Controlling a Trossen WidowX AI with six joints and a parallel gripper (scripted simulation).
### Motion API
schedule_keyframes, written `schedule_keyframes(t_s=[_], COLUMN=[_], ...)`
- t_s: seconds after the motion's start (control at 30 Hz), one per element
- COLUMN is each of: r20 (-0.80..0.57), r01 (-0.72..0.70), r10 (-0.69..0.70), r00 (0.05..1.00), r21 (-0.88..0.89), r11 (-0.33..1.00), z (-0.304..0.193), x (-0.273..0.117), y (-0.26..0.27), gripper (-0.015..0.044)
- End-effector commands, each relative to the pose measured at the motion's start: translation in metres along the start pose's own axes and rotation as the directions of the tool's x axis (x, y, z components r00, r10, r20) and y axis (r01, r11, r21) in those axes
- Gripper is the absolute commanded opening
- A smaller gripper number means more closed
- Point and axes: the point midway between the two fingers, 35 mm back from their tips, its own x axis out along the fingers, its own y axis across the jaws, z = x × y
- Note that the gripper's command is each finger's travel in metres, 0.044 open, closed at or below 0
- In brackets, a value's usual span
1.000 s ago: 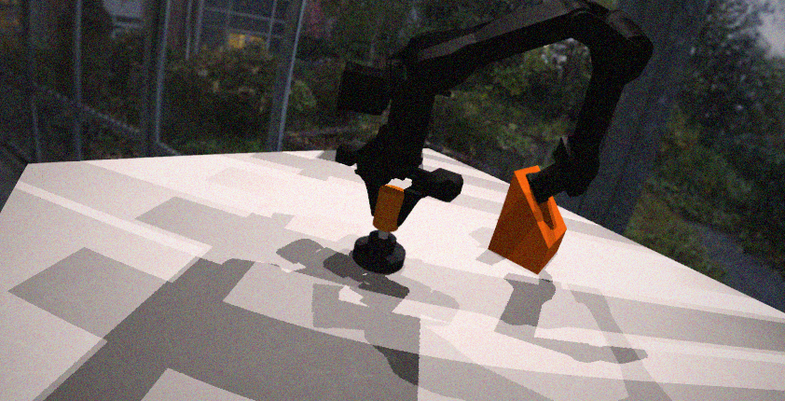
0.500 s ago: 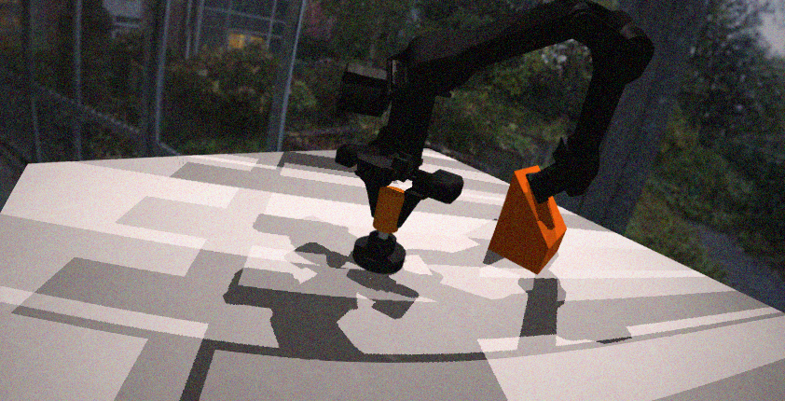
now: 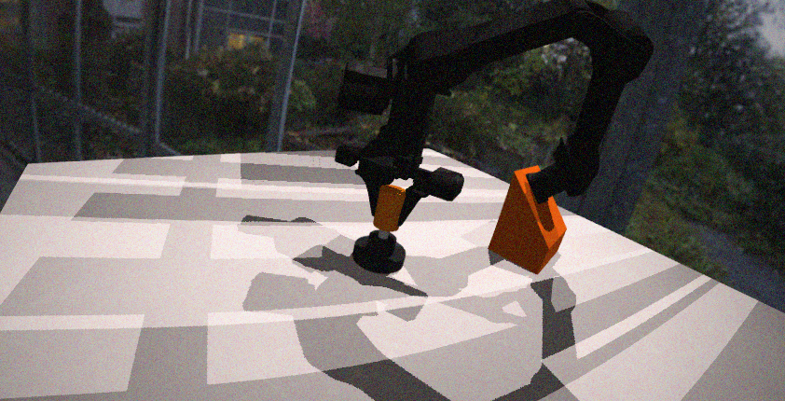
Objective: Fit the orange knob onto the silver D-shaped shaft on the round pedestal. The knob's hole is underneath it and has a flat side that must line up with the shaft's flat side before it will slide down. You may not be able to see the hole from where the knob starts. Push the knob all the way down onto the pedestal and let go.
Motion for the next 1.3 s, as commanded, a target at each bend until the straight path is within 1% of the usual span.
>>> schedule_keyframes(t_s=[0.0, 0.1, 0.9, 1.27], r20=[0.001, 0.001, 0.001, 0.001], r01=[0.005, 0.005, 0.005, 0.005], r10=[-0.005, -0.005, -0.005, -0.005], r00=[1.0, 1.0, 1.0, 1.0], r21=[-0.09, -0.173, -0.173, -0.173], r11=[0.996, 0.985, 0.985, 0.985], z=[0.0, 0.0001, -0.0002, 0.0001], x=[-0.0026, -0.0017, 0.0032, -0.0022], y=[-0.0023, -0.0032, -0.001, 0.0008], gripper=[0.0, 0.0, 0.0, 0.0])
